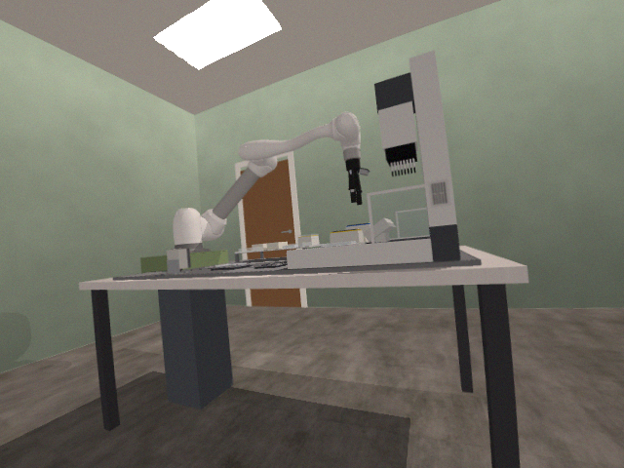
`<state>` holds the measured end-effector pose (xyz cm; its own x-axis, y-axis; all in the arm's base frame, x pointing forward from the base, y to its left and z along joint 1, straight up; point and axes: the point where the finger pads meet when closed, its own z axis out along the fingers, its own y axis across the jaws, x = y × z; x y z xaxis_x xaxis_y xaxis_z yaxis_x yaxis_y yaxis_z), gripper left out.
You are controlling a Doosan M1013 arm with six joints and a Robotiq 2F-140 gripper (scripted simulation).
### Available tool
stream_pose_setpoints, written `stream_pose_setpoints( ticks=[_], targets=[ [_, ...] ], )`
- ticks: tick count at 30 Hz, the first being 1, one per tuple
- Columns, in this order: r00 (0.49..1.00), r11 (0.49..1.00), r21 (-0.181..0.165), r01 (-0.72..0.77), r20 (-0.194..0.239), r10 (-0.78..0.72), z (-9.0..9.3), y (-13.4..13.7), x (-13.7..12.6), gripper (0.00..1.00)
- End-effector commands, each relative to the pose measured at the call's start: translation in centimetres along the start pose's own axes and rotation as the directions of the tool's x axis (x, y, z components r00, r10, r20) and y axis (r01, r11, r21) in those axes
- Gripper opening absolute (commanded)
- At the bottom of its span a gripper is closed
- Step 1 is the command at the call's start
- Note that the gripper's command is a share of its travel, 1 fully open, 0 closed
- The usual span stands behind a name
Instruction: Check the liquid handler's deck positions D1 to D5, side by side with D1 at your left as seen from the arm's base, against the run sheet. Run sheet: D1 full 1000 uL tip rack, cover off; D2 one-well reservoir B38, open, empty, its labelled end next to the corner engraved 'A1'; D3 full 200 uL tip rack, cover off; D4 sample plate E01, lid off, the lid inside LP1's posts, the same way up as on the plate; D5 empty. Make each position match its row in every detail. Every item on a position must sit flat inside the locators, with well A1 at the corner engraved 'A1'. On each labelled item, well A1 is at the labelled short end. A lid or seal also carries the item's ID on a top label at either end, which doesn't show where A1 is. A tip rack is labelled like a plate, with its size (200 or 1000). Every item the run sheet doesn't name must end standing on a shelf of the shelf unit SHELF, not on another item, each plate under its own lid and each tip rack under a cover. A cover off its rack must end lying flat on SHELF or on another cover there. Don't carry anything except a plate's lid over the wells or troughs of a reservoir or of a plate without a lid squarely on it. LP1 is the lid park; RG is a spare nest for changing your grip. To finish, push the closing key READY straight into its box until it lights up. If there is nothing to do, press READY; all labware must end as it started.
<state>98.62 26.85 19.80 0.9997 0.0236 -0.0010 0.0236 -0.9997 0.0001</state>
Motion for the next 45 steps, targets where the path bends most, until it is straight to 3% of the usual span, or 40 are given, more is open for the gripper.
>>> stream_pose_setpoints(
  ticks=[1, 5, 13, 45],
  targets=[
    [1.0, 1.0, 0.0, 0.0, -0.002, 0.0, -0.9, 0.0, 0.0, 0.79],
    [1.0, 1.0, 0.0, 0.0, -0.002, 0.0, -2.1, 0.0, 0.0, 0.79],
    [1.0, 1.0, 0.0, 0.01, -0.002, -0.01, -2.1, 2.1, -1.4, 0.79],
    [1.0, 1.0, 0.0, 0.01, -0.002, -0.01, -2.1, 14.6, -9.6, 0.79]
  ],
)
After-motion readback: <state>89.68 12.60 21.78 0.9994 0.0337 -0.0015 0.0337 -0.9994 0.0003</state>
